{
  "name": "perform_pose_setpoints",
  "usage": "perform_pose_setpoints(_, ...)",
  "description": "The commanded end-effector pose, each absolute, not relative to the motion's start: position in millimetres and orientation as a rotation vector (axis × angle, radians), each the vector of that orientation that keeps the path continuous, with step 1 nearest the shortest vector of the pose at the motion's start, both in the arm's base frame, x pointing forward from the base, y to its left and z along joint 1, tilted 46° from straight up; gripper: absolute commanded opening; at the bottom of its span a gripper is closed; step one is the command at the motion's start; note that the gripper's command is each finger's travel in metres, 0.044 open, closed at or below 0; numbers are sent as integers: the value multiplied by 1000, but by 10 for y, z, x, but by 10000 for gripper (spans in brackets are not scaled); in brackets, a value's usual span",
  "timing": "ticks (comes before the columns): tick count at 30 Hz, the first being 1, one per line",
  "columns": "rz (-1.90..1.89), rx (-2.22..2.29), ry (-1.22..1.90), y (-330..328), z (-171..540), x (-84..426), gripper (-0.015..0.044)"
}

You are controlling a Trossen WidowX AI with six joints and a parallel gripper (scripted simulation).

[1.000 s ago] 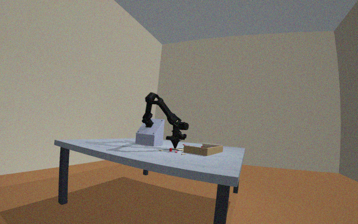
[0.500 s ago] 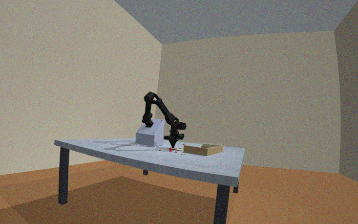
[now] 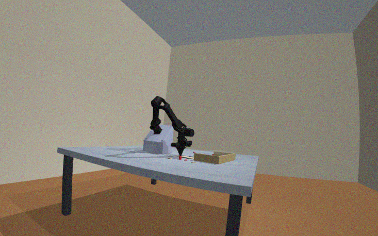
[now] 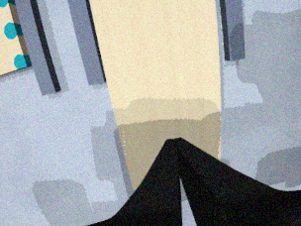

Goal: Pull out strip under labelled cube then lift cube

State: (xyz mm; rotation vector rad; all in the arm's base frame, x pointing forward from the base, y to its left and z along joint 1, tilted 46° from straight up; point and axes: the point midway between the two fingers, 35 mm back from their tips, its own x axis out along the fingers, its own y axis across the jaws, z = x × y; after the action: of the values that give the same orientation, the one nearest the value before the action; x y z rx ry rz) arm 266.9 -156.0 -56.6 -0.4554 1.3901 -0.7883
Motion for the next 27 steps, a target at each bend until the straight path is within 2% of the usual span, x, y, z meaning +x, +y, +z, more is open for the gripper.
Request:
perform_pose_setpoints(1, -788, -454, 1419, -1576, -605, 2522, 0)
perform_pose_setpoints(27, -788, -455, 1421, -1516, -652, 2147, 0)
